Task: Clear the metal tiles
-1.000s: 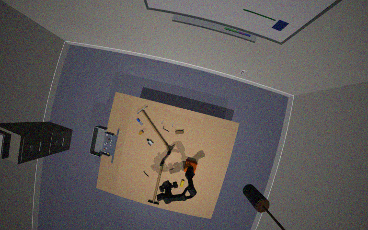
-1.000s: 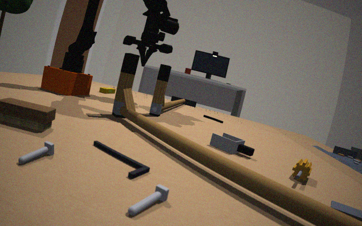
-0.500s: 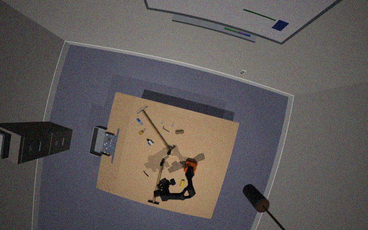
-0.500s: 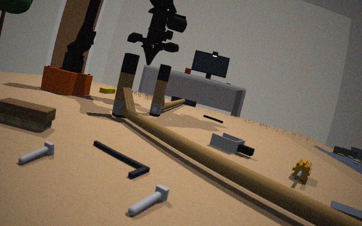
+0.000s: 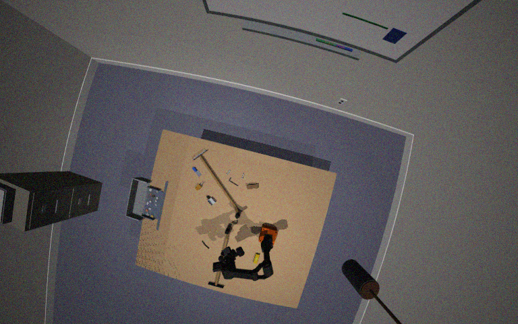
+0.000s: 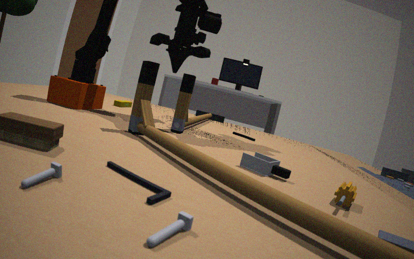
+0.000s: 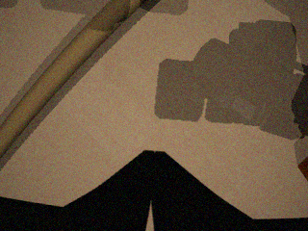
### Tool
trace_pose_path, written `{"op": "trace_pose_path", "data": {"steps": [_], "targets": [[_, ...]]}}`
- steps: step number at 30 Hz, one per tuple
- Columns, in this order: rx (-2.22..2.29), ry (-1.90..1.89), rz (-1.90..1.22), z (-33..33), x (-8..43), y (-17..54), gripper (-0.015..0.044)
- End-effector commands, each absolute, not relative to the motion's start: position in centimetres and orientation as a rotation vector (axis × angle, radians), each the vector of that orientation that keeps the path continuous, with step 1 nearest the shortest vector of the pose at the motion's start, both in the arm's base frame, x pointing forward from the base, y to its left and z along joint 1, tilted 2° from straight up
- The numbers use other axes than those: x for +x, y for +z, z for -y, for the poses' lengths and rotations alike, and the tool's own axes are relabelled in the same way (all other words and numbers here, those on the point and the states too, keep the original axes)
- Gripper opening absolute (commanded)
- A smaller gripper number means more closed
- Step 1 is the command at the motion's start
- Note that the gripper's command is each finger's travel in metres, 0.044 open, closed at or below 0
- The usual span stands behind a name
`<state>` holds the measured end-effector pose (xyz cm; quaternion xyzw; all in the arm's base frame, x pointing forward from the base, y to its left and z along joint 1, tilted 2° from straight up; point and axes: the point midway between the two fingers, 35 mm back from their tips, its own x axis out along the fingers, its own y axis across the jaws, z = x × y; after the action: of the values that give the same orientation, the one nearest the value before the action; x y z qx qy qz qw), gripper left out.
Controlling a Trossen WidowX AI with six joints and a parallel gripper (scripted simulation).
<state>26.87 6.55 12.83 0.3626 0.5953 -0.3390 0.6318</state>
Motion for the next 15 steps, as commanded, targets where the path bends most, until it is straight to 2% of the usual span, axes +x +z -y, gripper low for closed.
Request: {"op": "trace_pose_path", "data": {"steps": [1,15], "targets": [[0.808,-0.754,-1.374,-5.5,27.4,13.1,0.0],[0.741,-0.696,-1.4,-1.9,28.5,13.7,0.0]]}}
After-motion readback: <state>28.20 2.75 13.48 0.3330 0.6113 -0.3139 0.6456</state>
